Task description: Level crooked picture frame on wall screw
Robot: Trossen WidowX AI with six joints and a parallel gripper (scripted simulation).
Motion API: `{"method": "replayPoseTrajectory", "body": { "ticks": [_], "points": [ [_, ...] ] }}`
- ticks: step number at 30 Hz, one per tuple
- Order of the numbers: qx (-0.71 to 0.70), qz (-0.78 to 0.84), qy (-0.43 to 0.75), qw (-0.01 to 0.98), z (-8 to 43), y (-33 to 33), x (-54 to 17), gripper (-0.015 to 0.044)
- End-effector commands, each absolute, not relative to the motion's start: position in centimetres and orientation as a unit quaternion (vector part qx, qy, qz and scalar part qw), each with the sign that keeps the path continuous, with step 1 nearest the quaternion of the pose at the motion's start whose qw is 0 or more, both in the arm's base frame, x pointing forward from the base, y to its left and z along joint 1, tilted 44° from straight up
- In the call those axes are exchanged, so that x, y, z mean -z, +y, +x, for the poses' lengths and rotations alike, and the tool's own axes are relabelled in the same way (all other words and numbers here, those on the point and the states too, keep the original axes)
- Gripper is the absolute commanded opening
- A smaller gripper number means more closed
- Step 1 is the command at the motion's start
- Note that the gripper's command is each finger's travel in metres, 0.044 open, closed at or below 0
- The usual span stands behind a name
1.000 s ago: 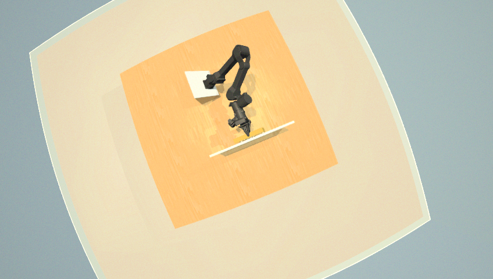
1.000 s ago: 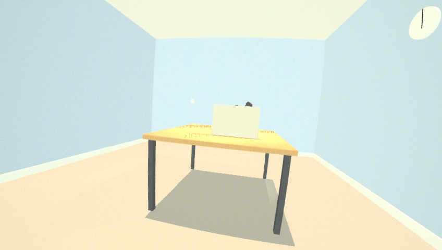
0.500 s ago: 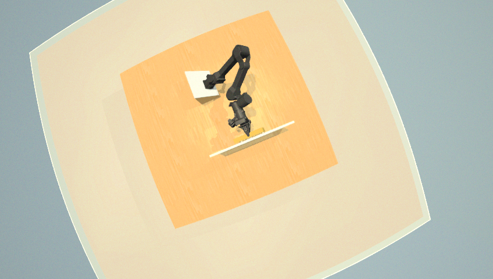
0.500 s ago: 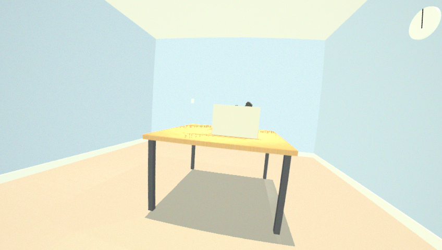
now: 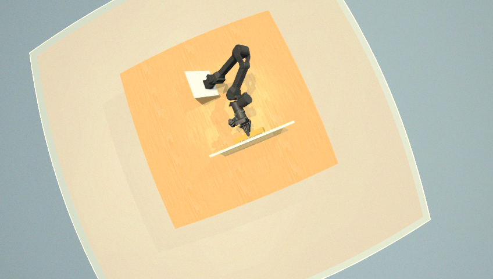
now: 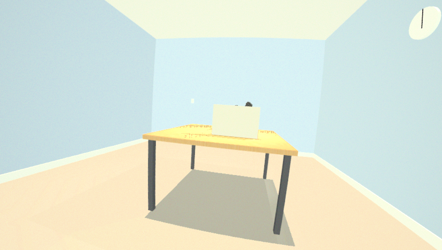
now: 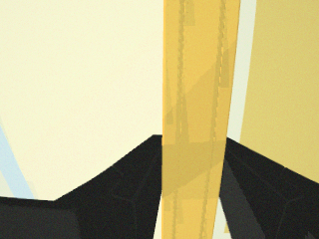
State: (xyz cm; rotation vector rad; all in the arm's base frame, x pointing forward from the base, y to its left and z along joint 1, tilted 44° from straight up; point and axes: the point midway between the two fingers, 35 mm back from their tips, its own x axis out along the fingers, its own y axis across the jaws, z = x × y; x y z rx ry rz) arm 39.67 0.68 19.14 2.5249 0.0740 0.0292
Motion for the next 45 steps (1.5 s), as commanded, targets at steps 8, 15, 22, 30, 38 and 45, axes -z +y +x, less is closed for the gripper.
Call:
{"method": "replayPoseTrajectory", "body": {
  "ticks": [8,15,22,30,38,45],
  "points": [
    [-0.014,0.952,0.021,0.305,39.73,0.44,-19.55,0.0],
    [-0.014,0.952,0.021,0.305,39.72,0.55,-19.76,0.0],
    [-0.014,0.952,0.021,0.305,39.71,0.67,-20.0,0.0],
    [-0.014,0.952,0.021,0.305,39.7,0.81,-19.9,0.0],
    [-0.014,0.952,0.021,0.305,39.7,0.86,-19.87,0.0],
    [-0.014,0.952,0.021,0.304,39.7,1.04,-19.73,0.0]
  ]
}}
